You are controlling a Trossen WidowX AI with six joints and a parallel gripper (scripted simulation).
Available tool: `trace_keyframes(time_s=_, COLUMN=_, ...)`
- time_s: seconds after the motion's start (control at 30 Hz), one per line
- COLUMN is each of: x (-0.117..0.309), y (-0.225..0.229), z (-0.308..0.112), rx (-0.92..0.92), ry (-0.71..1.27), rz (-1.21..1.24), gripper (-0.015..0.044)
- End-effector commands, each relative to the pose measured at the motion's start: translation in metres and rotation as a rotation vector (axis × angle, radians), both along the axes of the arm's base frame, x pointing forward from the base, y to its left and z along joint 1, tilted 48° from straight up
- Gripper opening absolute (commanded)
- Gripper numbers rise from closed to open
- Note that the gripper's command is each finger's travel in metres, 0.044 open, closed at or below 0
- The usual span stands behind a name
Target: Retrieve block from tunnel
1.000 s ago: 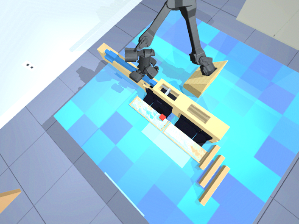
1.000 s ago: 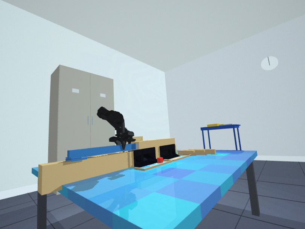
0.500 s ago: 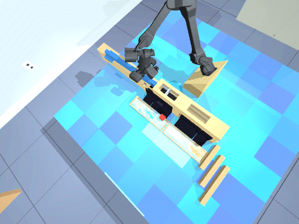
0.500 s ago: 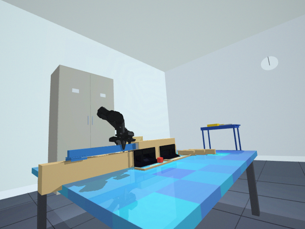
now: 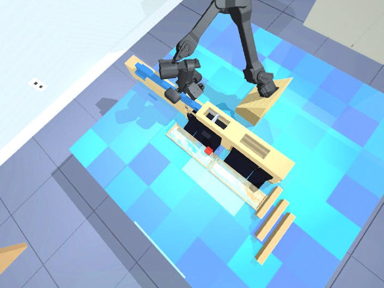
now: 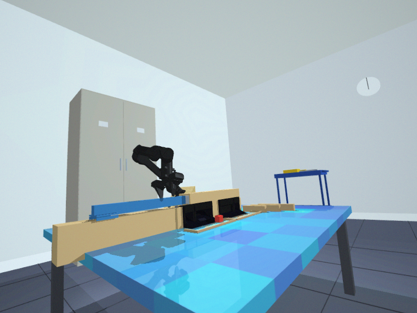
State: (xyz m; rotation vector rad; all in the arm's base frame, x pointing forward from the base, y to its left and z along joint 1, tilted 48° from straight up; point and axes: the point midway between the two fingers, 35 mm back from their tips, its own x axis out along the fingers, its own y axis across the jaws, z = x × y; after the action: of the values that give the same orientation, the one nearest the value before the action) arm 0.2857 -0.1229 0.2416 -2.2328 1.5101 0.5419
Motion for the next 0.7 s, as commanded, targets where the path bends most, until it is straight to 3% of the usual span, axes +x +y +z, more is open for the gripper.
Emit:
trace_keyframes(time_s=0.0, x=-0.006, y=0.019, z=-0.013, rx=-0.008, ry=-0.003, rz=-0.012, gripper=0.0440)
trace_keyframes(time_s=0.67, x=-0.005, y=0.009, z=-0.030, rx=-0.012, ry=-0.010, rz=-0.016, gripper=0.0440)
